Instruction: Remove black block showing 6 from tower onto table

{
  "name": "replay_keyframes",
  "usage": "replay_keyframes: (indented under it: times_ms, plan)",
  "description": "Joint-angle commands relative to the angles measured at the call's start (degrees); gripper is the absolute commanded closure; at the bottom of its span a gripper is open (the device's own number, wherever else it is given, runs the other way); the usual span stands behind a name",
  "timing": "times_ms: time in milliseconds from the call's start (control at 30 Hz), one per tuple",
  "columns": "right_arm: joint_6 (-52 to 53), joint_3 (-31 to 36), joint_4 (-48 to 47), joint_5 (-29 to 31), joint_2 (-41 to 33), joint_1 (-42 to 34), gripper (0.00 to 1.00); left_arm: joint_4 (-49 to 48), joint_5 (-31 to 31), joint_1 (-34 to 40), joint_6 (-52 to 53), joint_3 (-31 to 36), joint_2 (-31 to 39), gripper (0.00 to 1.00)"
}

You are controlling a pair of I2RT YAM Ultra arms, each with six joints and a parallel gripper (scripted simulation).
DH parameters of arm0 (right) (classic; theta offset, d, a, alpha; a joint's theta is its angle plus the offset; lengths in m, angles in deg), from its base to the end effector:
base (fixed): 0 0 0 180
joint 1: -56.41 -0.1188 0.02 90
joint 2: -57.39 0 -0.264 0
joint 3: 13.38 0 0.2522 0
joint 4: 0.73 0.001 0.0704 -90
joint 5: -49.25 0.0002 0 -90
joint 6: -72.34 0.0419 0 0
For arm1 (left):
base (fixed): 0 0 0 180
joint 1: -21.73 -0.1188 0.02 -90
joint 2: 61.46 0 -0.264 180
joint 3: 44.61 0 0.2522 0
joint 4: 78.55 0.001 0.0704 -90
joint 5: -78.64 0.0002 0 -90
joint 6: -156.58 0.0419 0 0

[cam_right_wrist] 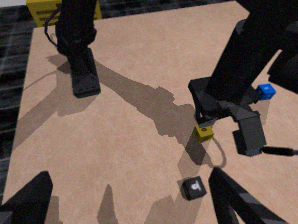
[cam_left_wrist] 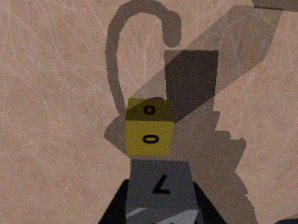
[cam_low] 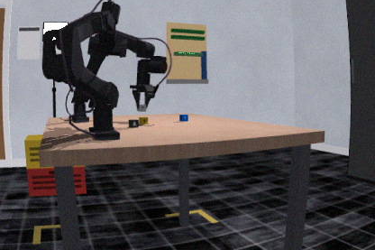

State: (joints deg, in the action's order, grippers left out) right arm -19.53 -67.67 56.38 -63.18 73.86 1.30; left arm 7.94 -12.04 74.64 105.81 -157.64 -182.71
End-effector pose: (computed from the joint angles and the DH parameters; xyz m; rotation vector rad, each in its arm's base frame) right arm 0.0255 0.0663 0.3121 -1.1955 1.6157 0.9855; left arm 0.2407 -0.3159 0.1965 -2.2052 -2.1233 -0.0330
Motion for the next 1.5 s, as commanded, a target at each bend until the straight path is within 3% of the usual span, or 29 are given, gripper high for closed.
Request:
replay_keyframes:
  times_ms: [0,333,400,433,500,700,1467]
  plan:
    - [1.4,-2.5,4.7,2.3,-1.4,-0.5,0.00,1.6,0.1,0.4,-0.2,-3.1,0.2,0.73]
    - [3.6,-19.6,30.0,9.9,-8.4,3.2,0.00,0.9,0.1,0.4,-0.2,-3.5,0.1,0.73]
    - [3.6,-19.6,30.0,9.9,-8.4,3.2,0.00,0.9,0.1,0.4,-0.2,-3.5,0.1,0.73]
    - [4.3,-23.6,34.0,13.8,-8.9,1.3,0.00,0.9,0.1,0.4,-0.2,-3.5,0.1,0.73]
    - [5.1,-27.0,37.5,16.1,-10.2,0.3,0.00,0.9,0.1,0.4,-0.2,-3.5,0.1,0.73]
    - [6.7,-34.5,44.4,20.0,-11.9,-2.1,0.00,0.9,0.1,0.4,-0.2,-3.5,0.1,0.73]
    - [7.0,-36.8,44.8,20.4,-11.5,-3.2,0.00,1.1,0.1,0.6,-0.4,-4.8,-1.2,0.73]
